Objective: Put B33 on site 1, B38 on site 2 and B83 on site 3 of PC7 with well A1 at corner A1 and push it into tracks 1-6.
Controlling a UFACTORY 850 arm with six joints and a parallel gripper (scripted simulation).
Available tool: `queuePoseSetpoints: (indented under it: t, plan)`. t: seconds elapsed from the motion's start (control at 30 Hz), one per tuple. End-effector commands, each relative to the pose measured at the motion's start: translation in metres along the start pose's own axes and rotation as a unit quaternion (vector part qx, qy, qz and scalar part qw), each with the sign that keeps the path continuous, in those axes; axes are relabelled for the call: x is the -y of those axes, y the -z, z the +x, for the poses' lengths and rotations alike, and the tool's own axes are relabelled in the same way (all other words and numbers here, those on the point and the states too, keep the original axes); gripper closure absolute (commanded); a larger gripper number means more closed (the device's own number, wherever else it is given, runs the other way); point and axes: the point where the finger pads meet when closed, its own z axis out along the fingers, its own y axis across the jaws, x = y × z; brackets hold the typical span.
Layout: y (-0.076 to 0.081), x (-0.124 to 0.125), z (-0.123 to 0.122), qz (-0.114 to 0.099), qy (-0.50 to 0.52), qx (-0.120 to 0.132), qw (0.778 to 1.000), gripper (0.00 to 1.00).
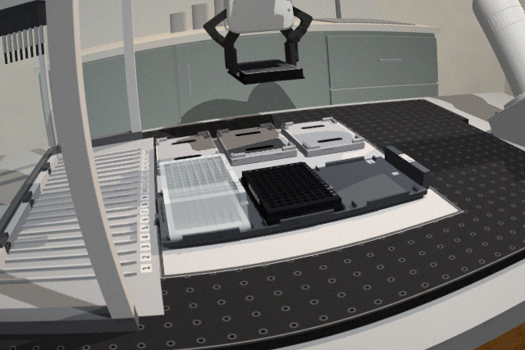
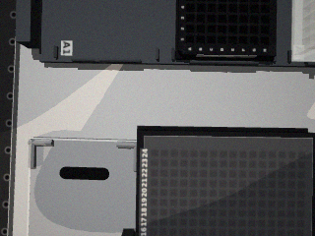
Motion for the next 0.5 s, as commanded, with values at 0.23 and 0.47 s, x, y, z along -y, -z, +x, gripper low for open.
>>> queuePoseSetpoints:
  t: [0.23,0.47]
  plan:
    - [0.001,0.016,0.040,-0.001,-0.001,0.000,1.000,1.00]
    - [0.001,0.029,0.072,-0.001,-0.001,0.000,1.000,1.00]
